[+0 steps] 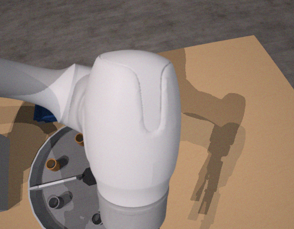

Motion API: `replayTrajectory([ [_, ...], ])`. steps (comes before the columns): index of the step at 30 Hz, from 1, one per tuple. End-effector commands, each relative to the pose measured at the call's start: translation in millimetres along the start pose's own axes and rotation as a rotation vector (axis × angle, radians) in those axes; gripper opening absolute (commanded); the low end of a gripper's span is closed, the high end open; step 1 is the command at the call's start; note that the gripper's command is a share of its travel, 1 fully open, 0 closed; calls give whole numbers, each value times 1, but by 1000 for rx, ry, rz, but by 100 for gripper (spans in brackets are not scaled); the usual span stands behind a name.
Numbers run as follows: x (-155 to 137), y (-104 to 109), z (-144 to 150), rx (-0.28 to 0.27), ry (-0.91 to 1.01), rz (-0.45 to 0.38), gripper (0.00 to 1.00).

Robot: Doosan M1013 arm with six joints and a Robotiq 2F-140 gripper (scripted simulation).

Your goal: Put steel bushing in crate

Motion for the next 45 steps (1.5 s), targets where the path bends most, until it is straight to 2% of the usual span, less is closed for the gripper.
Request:
replayTrajectory([
  [1,0,0,0,0,0,0,100],
  [19,-4,1,-1,9,8,-3,100],
  [22,-43,13,-11,96,81,-23,100],
  [32,-135,40,-37,302,245,-39,100],
  [34,-135,40,-37,302,245,-39,100],
  [35,-161,47,-45,362,289,-34,100],
  [45,-249,72,-73,564,431,7,100],
])
Point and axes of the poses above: the point where the finger pads meet when closed, its own y axis back along the fingers, its own z axis across the jaws, x = y × z, the point moved 8 cm from there along y, back along the fingers, and after that the axes turned 6 degrees about y, right-handed, at the moved point
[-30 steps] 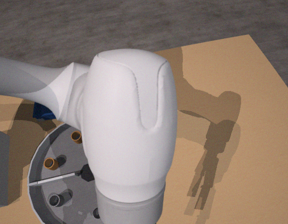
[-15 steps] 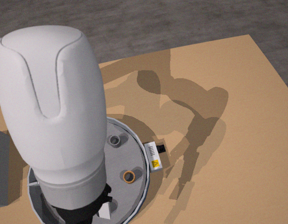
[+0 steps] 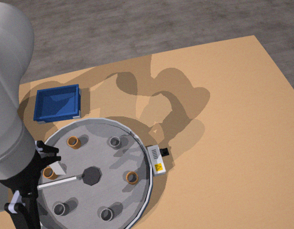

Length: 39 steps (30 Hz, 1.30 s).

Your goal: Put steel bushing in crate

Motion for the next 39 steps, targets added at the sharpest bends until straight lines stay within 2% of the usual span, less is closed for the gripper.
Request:
replayTrajectory([
  [1,-29,1,-27,82,63,23,100],
  [4,-50,0,-48,141,110,47,100],
  [6,-50,0,-48,141,110,47,100],
  [7,-68,0,-65,187,148,69,100],
  [11,-93,-2,-90,253,202,107,100],
  [27,-95,-2,-92,259,207,111,100],
  [28,-95,-2,-92,259,207,111,7],
  [39,-95,-2,-92,259,207,111,7],
])
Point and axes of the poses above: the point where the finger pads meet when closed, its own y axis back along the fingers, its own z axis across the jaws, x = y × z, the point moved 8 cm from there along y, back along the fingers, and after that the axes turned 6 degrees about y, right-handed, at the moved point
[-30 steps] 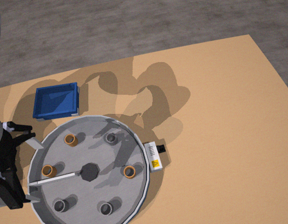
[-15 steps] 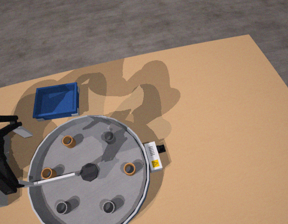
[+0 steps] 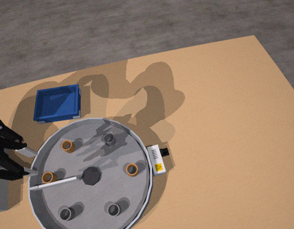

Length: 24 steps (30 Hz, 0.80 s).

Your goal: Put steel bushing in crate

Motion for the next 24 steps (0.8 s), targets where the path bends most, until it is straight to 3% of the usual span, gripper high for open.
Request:
replayTrajectory([
  [1,0,0,0,0,0,0,7],
  [24,0,0,0,0,0,0,10],
])
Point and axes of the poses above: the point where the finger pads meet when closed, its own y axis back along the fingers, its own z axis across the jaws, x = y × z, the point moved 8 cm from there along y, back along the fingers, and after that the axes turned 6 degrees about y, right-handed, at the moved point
